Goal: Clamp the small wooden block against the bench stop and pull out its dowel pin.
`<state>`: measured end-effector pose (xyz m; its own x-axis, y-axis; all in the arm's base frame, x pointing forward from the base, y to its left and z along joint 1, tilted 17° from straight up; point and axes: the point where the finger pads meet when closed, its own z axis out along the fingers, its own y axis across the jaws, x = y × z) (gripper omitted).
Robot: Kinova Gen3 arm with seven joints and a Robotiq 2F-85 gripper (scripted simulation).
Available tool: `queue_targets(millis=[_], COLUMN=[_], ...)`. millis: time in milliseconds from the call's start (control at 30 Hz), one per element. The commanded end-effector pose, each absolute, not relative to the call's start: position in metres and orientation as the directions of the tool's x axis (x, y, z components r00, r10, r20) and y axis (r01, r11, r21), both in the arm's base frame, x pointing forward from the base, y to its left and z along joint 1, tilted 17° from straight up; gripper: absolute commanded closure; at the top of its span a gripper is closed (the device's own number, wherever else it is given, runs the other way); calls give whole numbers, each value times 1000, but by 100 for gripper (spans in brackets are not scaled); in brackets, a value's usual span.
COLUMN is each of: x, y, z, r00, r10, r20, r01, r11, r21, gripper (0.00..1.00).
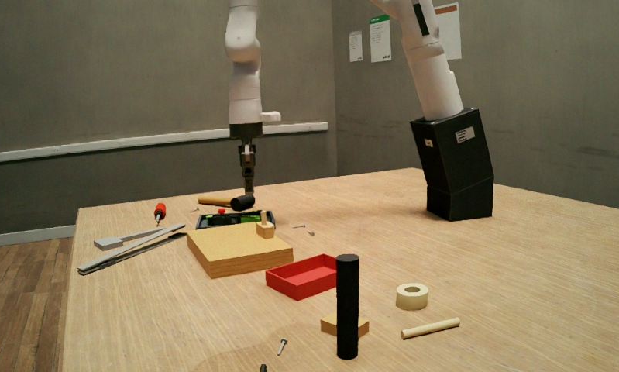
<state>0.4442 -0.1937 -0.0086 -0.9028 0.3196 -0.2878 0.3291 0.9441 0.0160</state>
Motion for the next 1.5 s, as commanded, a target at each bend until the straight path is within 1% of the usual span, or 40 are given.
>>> queue_targets(millis=[0, 167, 200, 1467], x=[445, 444, 444, 444], y=[-202, -203, -203, -203], z=[-8, -8, -8, -8], r00=[-900, -900, -900, -900], r10=[318, 319, 319, 319], r20=[-297, -297, -297, -297], r01=[329, 330, 330, 330], r11=[944, 944, 944, 944], r21=[15, 16, 16, 16], gripper=[66, 66, 26, 26])
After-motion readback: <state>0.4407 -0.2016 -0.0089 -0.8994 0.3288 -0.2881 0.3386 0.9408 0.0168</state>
